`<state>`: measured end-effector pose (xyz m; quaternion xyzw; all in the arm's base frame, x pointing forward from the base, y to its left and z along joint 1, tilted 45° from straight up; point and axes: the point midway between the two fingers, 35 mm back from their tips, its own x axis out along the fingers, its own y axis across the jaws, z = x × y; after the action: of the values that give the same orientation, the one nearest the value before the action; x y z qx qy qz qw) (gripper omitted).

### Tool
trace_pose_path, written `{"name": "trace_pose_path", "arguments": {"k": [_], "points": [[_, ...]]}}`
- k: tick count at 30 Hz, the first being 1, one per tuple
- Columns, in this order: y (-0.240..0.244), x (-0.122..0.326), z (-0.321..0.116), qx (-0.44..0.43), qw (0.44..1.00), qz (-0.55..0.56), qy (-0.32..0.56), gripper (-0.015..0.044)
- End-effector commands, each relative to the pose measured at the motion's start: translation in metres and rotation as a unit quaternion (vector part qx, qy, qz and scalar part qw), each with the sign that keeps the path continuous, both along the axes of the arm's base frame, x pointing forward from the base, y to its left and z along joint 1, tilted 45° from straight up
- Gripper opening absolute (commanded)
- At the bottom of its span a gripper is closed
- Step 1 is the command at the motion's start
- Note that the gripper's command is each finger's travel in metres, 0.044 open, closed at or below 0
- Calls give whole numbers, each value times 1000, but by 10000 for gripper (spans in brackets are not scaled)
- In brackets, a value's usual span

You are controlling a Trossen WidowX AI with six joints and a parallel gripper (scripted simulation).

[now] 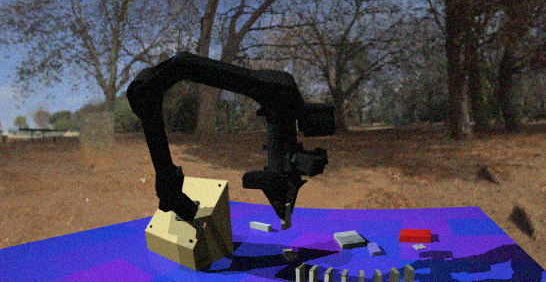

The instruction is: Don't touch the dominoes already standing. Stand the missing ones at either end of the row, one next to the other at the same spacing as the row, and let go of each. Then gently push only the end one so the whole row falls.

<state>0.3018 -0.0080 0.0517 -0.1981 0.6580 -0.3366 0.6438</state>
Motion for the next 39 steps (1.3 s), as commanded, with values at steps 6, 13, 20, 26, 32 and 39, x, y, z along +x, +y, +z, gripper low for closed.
{"name": "trace_pose_path", "arguments": {"k": [6, 13, 20, 26, 32, 39], "points": [[-32, -1, -39, 3, 1000, -3, 1, 107], [-62, -7, -68, 2, 1000, -3, 1, 107], [-88, -17, -91, -3, 1000, -4, 2, 107], [-89, -17, -92, -3, 1000, -5, 2, 107], [-89, -17, -92, -3, 1000, -5, 2, 107], [-89, -17, -92, -3, 1000, -5, 2, 238]]}}
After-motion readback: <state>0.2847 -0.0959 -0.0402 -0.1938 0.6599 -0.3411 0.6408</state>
